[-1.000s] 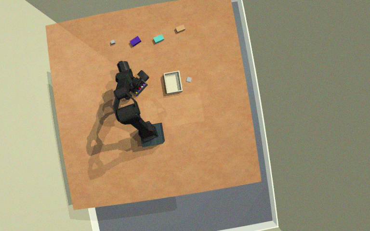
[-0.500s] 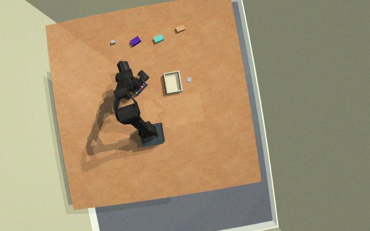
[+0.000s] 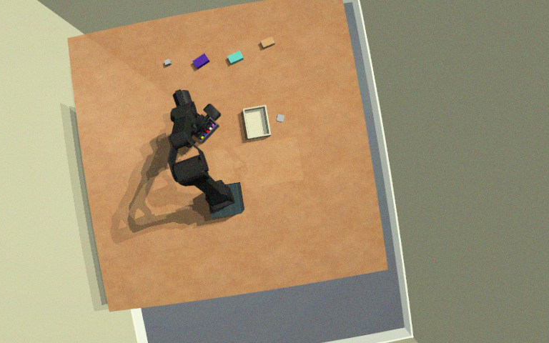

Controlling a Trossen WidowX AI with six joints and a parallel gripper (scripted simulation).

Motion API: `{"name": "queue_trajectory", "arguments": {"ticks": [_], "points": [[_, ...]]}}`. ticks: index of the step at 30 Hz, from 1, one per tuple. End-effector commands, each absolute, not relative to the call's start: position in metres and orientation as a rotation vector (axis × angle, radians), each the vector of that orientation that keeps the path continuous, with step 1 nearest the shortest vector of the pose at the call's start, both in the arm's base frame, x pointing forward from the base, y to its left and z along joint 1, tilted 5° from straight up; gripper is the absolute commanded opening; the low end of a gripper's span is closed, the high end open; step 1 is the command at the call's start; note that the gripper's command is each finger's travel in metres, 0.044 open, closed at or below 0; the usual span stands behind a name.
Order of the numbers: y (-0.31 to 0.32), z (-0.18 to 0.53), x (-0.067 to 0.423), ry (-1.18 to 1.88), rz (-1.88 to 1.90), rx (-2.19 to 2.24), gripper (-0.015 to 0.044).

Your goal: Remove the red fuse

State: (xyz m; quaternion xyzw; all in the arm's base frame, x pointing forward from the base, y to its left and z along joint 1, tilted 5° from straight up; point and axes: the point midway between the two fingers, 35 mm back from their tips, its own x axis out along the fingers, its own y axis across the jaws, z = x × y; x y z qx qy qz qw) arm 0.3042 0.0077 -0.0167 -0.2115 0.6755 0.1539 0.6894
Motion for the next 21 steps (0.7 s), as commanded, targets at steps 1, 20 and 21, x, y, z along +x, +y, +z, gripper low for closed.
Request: {"name": "queue_trajectory", "arguments": {"ticks": [1,20,21], "points": [[0.008,-0.0141,0.3043,1.51,0.344,-0.473,0.0],[0.0086,-0.0048,0.3042,1.51,0.344,-0.475,0.0],[0.0086,-0.0043,0.3042,1.51,0.344,-0.475,0.0]]}}
